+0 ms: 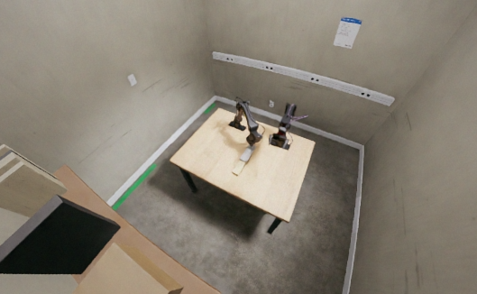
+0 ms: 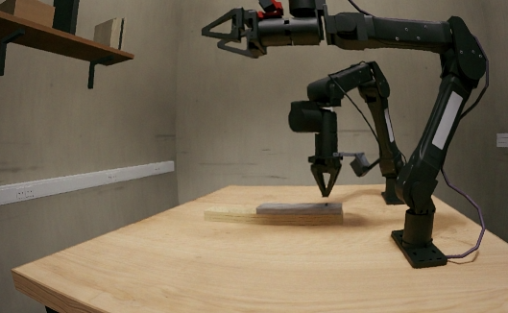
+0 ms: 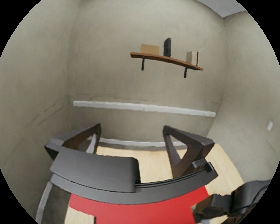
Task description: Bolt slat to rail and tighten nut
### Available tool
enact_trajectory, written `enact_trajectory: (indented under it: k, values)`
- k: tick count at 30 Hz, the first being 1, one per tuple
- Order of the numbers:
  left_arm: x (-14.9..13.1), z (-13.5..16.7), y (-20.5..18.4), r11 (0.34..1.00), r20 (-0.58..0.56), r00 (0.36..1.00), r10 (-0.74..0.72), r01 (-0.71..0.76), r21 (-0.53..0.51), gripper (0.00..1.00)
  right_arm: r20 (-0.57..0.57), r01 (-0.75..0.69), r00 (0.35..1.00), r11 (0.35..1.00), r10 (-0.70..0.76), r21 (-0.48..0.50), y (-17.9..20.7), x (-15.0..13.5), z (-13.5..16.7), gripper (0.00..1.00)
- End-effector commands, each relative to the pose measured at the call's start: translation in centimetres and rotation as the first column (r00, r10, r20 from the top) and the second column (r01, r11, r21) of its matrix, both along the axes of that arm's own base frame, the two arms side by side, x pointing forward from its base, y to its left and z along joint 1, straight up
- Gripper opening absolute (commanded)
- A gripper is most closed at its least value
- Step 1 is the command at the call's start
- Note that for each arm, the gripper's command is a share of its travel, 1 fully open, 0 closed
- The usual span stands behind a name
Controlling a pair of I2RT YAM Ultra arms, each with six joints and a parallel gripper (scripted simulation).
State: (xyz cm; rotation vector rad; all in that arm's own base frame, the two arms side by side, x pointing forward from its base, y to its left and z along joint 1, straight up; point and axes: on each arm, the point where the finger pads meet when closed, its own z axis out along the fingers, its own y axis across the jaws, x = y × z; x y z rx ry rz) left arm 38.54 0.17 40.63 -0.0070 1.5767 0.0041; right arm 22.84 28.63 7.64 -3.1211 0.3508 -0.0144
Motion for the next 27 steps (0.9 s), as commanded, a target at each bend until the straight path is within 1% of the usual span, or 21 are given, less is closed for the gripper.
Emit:
enact_trajectory:
  k: [1,17,27]
  values:
    - [-0.5,0.5,-0.1,1.0,0.018,1.0,-0.007,0.007,0.002,1.0,-0.002,-0.005,1.0,1.0,0.005,0.01,0.5,-0.3,-0.4,0.12]
    - [-0.5,0.5,-0.1,1.0,0.018,1.0,-0.007,0.007,0.002,1.0,-0.002,-0.005,1.0,1.0,0.005,0.01,0.5,-0.3,-1.3,0.12]
    - [-0.5,0.5,-0.1,1.0,0.018,1.0,-0.007,0.007,0.002,1.0,-0.001,-0.004,1.0,1.0,0.004,0.01,0.5,-0.3,0.1,0.12]
